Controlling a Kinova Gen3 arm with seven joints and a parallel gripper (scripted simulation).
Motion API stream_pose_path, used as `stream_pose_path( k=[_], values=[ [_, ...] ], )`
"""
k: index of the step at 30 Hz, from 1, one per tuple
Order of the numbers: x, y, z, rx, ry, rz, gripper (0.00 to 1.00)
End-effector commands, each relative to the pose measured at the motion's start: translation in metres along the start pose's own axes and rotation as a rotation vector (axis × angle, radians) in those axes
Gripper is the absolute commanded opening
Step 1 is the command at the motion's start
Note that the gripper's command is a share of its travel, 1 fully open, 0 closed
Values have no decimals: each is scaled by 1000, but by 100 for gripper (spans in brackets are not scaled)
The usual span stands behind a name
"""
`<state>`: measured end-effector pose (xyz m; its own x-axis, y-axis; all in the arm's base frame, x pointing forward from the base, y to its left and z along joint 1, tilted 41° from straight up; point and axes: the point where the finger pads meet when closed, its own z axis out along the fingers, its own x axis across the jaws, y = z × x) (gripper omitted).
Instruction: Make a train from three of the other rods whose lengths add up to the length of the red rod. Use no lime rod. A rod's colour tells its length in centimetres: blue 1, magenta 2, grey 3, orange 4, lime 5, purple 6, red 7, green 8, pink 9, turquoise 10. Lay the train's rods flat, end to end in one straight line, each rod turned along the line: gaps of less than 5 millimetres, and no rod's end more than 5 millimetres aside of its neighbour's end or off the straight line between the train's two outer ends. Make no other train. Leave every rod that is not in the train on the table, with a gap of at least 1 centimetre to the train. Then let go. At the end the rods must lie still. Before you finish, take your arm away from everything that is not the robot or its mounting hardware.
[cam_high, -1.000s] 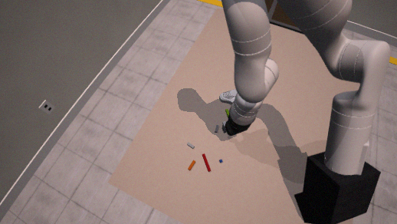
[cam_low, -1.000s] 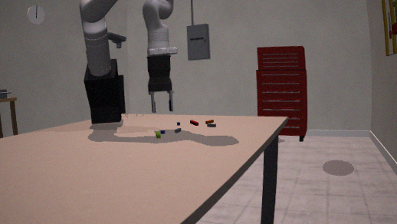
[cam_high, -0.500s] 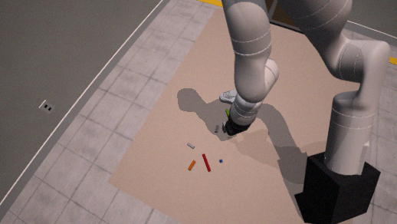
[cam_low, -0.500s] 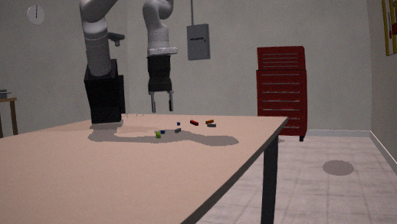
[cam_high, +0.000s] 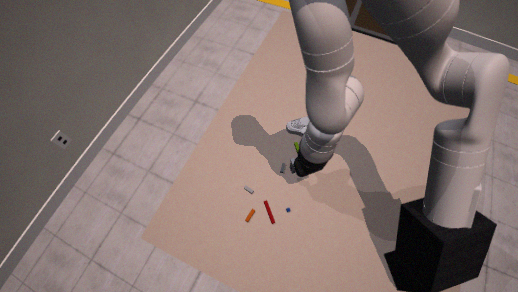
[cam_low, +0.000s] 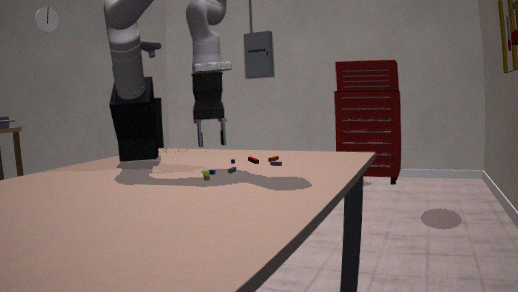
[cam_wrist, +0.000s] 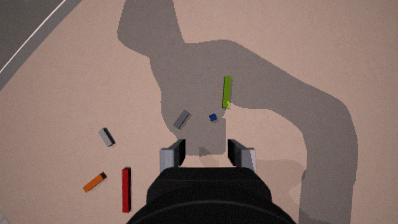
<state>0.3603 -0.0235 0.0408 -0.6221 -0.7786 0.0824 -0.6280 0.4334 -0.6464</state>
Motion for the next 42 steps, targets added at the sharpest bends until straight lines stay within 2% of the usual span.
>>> stream_pose_path(
  k=[1, 32, 37, 42],
  values=[
    [0, 0, 0, 0, -1, 0, 100],
    [-1, 0, 0, 0, -1, -12, 100],
    [-6, 0, 0, -1, -4, -81, 100],
    [-17, 2, 1, -2, -10, -230, 100]
  ],
)
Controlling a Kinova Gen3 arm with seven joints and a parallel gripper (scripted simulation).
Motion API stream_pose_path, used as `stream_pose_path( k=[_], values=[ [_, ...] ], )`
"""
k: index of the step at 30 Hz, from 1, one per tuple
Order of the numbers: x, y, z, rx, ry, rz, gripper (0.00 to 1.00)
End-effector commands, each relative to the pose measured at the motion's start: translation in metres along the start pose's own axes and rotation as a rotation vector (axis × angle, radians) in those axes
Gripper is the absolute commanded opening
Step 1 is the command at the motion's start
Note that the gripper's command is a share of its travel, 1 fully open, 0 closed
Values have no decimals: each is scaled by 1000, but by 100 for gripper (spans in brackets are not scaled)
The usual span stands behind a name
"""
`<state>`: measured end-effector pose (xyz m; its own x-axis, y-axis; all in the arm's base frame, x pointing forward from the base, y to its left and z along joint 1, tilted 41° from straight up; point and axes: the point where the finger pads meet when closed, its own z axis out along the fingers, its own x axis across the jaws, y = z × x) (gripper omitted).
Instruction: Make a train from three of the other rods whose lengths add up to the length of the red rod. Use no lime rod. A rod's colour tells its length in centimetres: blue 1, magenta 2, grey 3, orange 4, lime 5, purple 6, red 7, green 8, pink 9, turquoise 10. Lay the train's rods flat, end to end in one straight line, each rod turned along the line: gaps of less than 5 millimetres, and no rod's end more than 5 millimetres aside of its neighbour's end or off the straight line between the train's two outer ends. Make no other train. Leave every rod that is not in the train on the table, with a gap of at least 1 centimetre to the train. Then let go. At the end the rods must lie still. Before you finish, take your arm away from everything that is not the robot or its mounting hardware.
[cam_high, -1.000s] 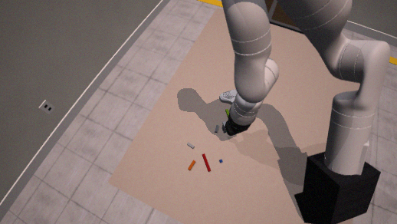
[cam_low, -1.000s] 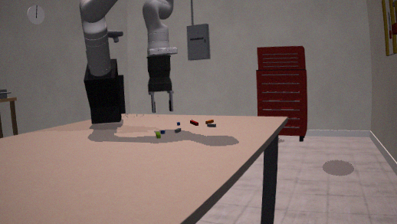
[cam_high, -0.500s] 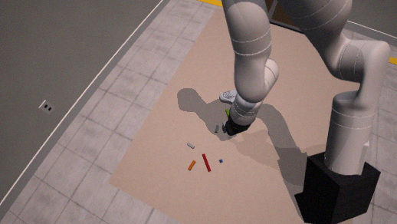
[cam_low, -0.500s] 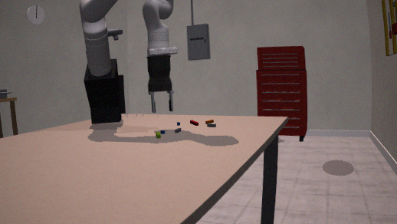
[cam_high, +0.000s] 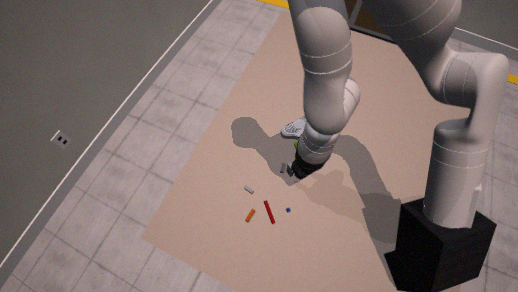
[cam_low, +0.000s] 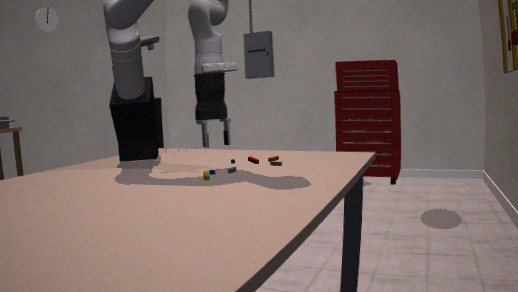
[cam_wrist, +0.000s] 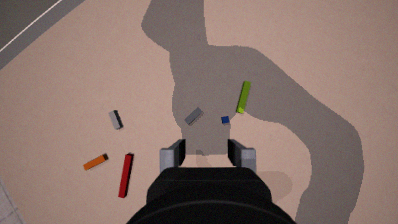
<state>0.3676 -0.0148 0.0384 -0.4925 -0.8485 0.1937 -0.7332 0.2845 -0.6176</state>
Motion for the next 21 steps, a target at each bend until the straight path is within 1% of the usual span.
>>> stream_pose_path(
  k=[1, 2, 6, 17, 19, 21],
  values=[
    [-6, 0, -1, 3, -2, -45, 100],
    [-6, 0, -1, 3, -2, -45, 100],
    [-18, 0, 0, 2, -7, -218, 100],
    [-54, 5, 0, 3, -8, -812, 100],
    [-54, 5, 0, 3, -8, -812, 100],
    [-59, 7, 0, 3, -6, -916, 100]
  ],
)
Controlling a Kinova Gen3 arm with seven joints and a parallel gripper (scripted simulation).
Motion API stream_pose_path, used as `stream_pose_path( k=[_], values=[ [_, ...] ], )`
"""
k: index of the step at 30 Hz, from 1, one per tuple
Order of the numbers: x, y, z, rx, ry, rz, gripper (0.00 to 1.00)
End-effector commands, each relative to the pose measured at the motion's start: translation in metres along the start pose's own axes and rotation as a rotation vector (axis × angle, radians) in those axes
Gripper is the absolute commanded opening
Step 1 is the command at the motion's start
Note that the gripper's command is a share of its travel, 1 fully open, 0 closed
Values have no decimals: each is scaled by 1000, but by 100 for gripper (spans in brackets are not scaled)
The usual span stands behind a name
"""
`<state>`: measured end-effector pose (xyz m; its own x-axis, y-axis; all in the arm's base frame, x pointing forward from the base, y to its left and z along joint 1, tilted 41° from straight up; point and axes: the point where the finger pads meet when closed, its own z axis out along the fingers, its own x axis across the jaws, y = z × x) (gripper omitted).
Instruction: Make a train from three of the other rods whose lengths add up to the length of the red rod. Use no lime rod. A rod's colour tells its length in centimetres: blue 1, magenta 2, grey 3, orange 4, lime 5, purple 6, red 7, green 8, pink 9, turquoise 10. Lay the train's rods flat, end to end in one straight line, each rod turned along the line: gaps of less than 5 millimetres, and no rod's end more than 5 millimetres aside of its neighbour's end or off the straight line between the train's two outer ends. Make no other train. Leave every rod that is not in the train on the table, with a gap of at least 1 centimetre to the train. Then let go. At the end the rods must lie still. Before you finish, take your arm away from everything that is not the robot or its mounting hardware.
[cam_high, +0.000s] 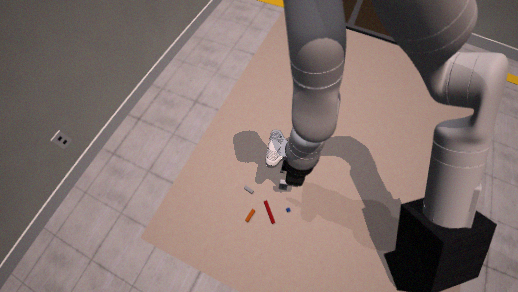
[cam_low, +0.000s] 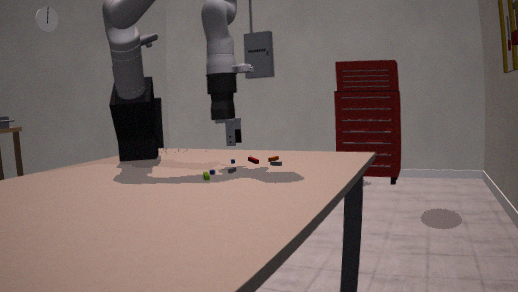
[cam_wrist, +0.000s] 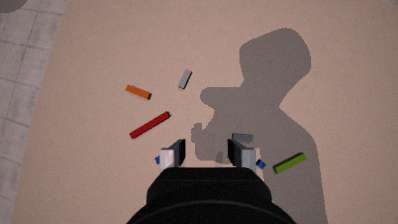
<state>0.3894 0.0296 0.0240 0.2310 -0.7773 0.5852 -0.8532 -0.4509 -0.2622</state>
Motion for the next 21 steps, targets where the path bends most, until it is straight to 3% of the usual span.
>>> stream_pose_path(
  k=[1, 10, 21],
  values=[
    [-9, -6, -1, 3, 6, -114, 100],
    [-21, -12, -2, -6, 15, -436, 100],
    [-24, -12, -3, -10, 17, -517, 100]
  ],
)
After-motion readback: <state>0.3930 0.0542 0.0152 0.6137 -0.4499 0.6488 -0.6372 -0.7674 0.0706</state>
